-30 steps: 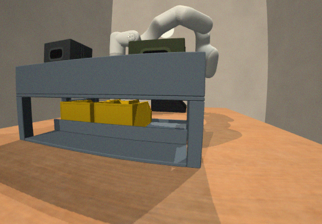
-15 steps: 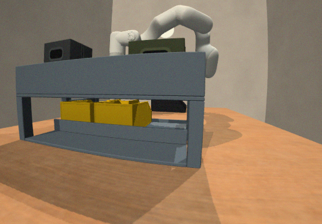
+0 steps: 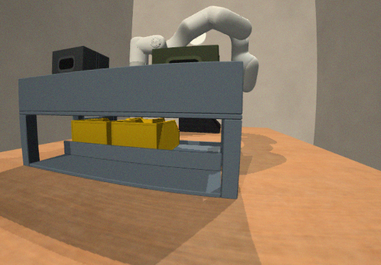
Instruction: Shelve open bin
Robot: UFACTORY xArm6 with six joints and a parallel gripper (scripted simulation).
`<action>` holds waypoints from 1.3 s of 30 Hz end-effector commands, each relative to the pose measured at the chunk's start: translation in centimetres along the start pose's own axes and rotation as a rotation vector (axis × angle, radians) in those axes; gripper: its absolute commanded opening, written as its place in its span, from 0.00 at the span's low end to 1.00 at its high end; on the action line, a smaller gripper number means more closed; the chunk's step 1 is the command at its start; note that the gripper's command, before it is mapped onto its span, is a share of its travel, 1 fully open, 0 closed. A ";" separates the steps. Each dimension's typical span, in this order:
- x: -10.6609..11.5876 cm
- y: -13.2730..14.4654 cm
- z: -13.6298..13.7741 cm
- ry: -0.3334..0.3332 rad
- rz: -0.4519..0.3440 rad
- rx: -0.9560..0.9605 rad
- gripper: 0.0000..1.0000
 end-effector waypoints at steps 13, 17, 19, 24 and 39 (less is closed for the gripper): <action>-0.8 -0.1 0.1 0.003 0.003 0.001 0.28; -0.8 -0.1 0.1 0.003 0.003 0.001 0.28; -0.8 -0.1 0.1 0.003 0.003 0.001 0.28; -1.8 -0.1 0.1 0.003 0.003 0.001 0.28; -2.4 -0.1 0.1 0.003 0.003 0.001 0.28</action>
Point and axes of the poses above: the point where the finger pads meet when closed, its own x axis back along the fingers, its own z axis across the jaws, y = z × x, the point moved 5 cm from there along x, back along the fingers, and after that the axes turned 2 degrees about -x, right-handed, at the moved point
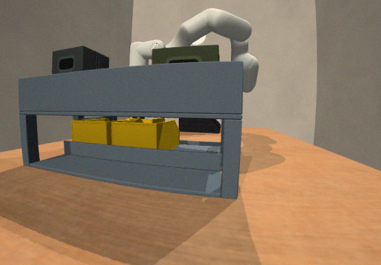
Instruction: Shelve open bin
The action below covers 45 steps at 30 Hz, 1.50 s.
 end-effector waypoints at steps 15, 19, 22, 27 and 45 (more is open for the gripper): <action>-1.0 -0.1 0.0 0.002 0.002 0.001 0.28; -2.2 -0.1 0.0 0.002 0.002 0.001 0.28; -2.2 -0.1 0.0 0.002 0.002 0.001 0.28; -2.2 -0.1 0.0 0.002 0.002 0.001 0.28; -3.0 -0.1 0.0 0.002 0.002 0.001 0.28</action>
Point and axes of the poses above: the point where the finger pads meet when closed, its own x axis back along the fingers, its own z axis across the jaws, y = z × x, the point moved 5 cm from there along x, back along the fingers, and after that the axes turned 2 degrees about -x, right-handed, at the moved point
